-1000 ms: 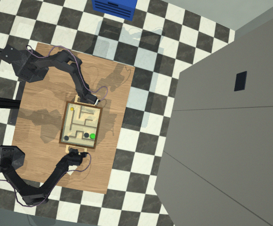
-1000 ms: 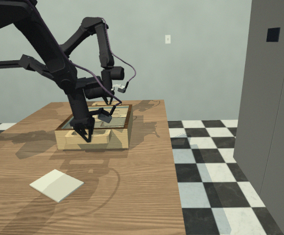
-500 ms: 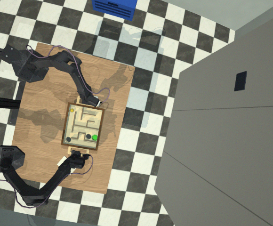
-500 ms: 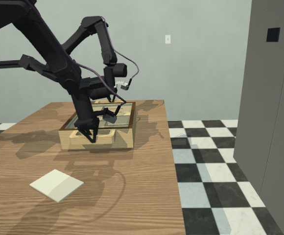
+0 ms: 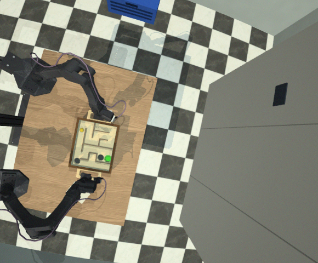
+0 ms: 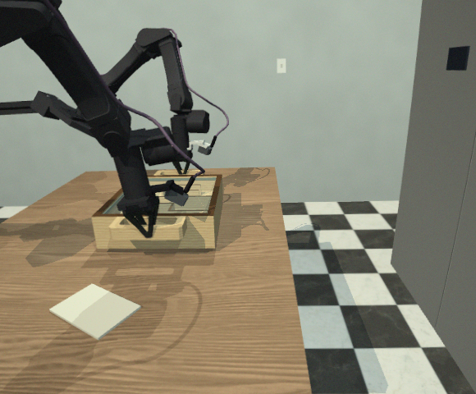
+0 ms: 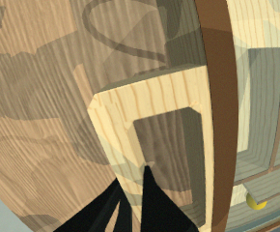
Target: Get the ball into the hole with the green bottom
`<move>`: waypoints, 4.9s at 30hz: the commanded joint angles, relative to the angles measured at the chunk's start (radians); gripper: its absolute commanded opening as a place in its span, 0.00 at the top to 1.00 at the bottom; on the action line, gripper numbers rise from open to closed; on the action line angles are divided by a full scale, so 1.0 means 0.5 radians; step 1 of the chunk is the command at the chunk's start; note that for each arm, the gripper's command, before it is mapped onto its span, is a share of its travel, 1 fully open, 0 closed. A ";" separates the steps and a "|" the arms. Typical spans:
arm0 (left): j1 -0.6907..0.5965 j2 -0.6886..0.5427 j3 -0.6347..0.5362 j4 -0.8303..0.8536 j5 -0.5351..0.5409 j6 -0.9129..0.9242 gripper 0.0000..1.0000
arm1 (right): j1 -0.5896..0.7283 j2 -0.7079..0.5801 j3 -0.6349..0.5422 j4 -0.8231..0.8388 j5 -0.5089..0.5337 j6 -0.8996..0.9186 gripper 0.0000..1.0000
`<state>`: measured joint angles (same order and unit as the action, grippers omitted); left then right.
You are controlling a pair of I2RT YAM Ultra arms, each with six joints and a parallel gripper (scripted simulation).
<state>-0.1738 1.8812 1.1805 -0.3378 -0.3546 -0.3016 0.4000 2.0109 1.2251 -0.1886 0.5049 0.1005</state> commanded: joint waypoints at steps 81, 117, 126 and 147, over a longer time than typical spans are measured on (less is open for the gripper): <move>-0.115 -0.107 0.067 0.020 -0.230 -0.027 1.00 | -0.052 -0.097 0.010 0.271 -0.079 -0.131 1.00; 0.030 -0.067 0.039 0.156 0.029 0.097 1.00 | 0.029 -0.129 0.091 0.079 0.142 -0.012 1.00; -0.100 -0.129 0.084 -0.127 -0.205 -0.049 1.00 | -0.082 -0.139 0.066 0.106 -0.129 -0.124 1.00; -0.069 -0.128 0.075 -0.006 -0.122 0.010 1.00 | -0.052 -0.147 0.075 0.100 -0.009 -0.092 1.00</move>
<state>-0.1894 1.8816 1.1679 -0.3222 -0.3691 -0.3176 0.3782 2.0090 1.2087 -0.1570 0.4763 0.0734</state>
